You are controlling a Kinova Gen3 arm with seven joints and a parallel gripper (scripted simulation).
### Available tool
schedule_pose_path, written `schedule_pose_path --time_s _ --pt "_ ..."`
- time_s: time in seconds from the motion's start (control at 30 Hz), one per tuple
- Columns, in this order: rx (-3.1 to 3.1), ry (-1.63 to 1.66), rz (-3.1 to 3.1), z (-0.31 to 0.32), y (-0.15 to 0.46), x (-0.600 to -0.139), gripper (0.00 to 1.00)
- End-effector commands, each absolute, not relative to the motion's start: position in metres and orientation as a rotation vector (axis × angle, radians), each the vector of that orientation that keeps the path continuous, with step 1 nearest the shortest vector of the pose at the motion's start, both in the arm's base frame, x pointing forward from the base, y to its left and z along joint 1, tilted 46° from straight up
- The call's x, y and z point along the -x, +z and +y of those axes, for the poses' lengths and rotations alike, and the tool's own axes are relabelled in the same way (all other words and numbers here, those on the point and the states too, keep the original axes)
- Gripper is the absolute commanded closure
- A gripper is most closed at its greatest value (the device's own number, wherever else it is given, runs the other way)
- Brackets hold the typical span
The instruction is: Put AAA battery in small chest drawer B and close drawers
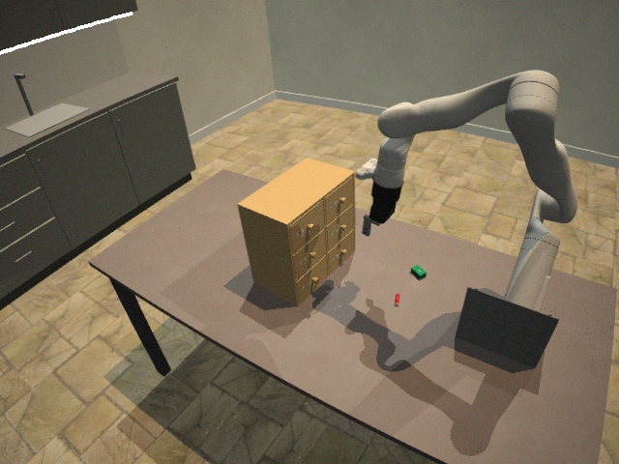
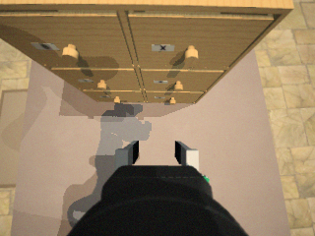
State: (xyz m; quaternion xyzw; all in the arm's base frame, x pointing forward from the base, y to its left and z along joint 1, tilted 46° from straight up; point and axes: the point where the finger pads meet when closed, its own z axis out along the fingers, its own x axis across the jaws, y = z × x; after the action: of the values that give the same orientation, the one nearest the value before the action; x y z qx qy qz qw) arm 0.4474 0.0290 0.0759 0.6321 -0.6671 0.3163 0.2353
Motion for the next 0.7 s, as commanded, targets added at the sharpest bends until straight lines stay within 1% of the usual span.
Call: schedule_pose_path --time_s 0.0,0.67 --pt "-1.719 0.858 -1.835 0.0289 0.0802 -0.4488 0.00" --pt "-1.671 0.775 -1.844 0.0360 0.0863 -0.4428 0.00"
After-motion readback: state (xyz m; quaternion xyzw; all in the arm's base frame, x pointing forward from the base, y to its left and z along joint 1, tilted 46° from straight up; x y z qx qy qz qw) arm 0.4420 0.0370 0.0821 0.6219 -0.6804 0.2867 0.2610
